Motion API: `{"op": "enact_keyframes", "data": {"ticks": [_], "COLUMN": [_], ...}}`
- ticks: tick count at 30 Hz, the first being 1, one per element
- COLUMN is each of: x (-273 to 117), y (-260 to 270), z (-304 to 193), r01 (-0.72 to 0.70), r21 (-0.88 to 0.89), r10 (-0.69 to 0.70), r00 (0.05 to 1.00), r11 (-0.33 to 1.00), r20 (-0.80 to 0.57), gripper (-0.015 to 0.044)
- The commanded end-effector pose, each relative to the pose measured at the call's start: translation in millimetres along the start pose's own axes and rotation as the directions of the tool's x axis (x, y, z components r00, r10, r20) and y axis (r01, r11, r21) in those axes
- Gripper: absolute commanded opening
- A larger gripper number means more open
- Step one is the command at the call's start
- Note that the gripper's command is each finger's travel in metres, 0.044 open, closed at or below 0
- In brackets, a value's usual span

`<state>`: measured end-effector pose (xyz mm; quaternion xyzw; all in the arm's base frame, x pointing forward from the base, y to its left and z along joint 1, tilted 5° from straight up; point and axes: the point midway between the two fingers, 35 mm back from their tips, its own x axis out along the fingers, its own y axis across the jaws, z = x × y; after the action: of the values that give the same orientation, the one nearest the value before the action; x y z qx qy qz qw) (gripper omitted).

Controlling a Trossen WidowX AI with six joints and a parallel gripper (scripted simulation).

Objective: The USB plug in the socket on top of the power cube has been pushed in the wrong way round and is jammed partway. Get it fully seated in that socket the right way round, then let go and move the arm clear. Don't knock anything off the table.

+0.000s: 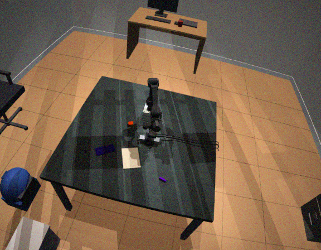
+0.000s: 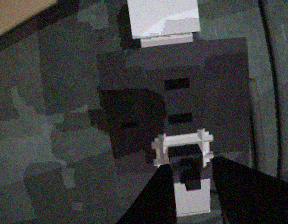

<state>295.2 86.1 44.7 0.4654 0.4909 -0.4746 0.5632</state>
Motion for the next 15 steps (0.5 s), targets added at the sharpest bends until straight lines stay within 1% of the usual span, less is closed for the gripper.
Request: {"op": "enact_keyframes", "data": {"ticks": [1,15], "x": [-0.2,-4.2], "y": [0.0,0.2], "z": [0.0,0.0], "r01": [0.0,-0.001], "r21": [0.0,0.0], "r10": [0.0,0.001], "r00": [1.0,1.0], "r11": [1.0,1.0], "r20": [0.0,0.0], "gripper": [0.0095,0.0095]}}
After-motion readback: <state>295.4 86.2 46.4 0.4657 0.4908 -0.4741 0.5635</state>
